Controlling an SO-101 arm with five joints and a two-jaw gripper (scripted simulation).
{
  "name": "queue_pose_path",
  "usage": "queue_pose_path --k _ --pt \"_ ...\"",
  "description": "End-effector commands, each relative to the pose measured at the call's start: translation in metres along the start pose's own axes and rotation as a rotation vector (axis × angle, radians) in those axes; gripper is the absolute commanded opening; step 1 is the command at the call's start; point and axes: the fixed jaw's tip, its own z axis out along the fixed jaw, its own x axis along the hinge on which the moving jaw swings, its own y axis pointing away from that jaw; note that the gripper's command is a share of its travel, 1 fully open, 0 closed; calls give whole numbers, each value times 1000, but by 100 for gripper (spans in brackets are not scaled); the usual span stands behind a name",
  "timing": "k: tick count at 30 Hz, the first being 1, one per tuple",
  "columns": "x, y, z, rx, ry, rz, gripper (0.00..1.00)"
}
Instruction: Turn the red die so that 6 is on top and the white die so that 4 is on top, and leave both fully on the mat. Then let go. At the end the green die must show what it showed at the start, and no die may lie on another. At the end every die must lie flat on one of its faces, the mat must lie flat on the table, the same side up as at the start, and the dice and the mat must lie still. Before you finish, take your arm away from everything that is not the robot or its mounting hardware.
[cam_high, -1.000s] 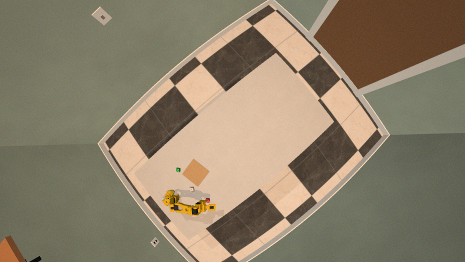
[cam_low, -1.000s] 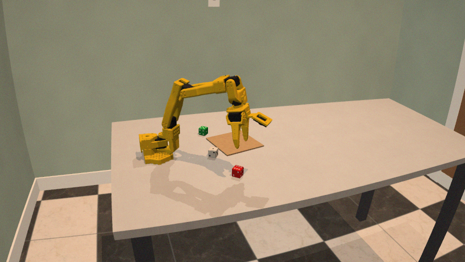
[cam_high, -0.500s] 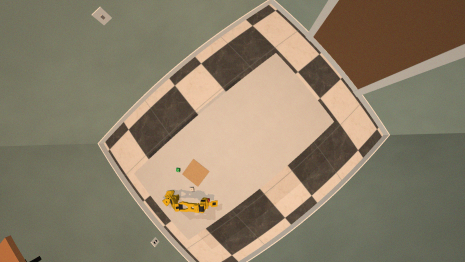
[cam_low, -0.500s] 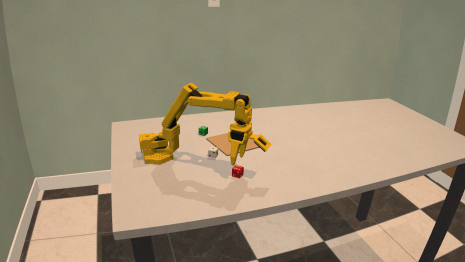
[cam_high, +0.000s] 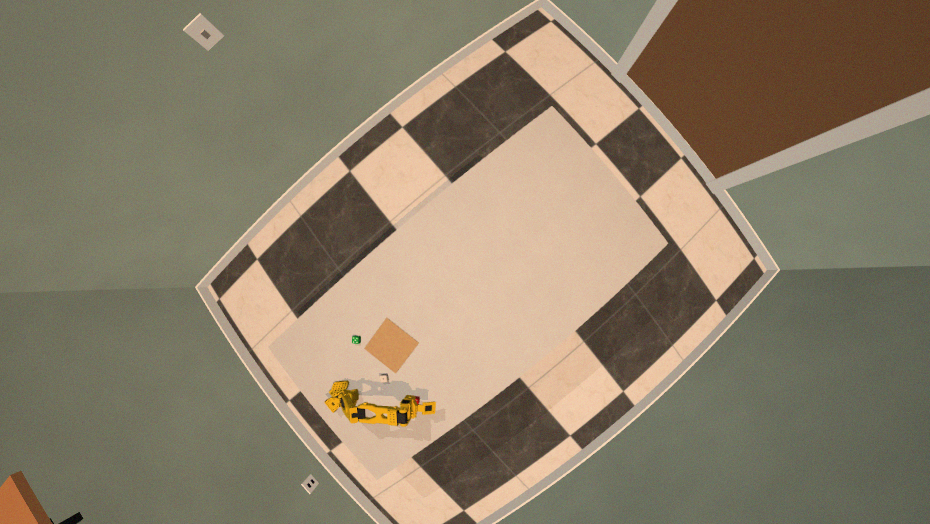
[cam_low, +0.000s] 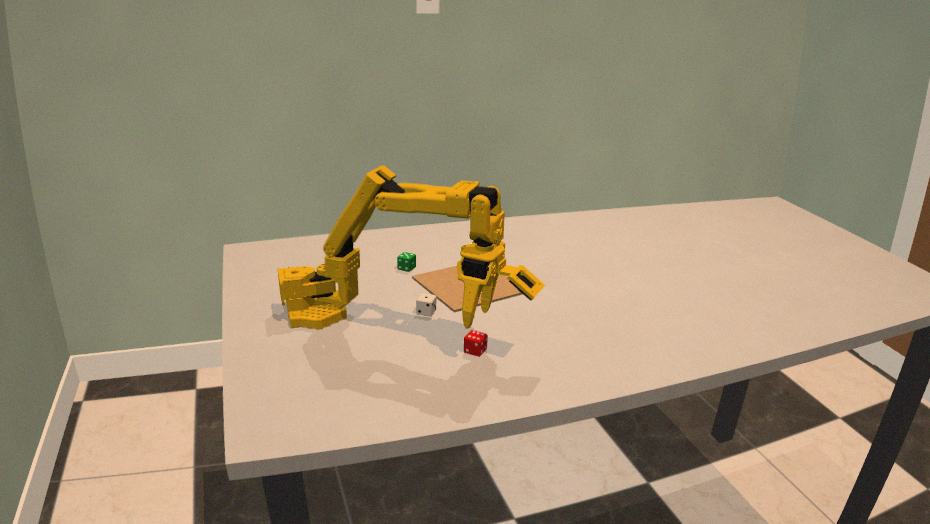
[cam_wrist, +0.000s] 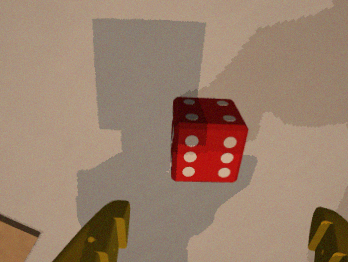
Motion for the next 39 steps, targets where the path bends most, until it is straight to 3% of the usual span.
queue_pose_path --k 1,18,39 --pt "-6 2 -12 -7 -59 3 31" --pt "-6 2 -3 -6 -50 3 31" --pt "-7 2 29 -5 -36 3 31"
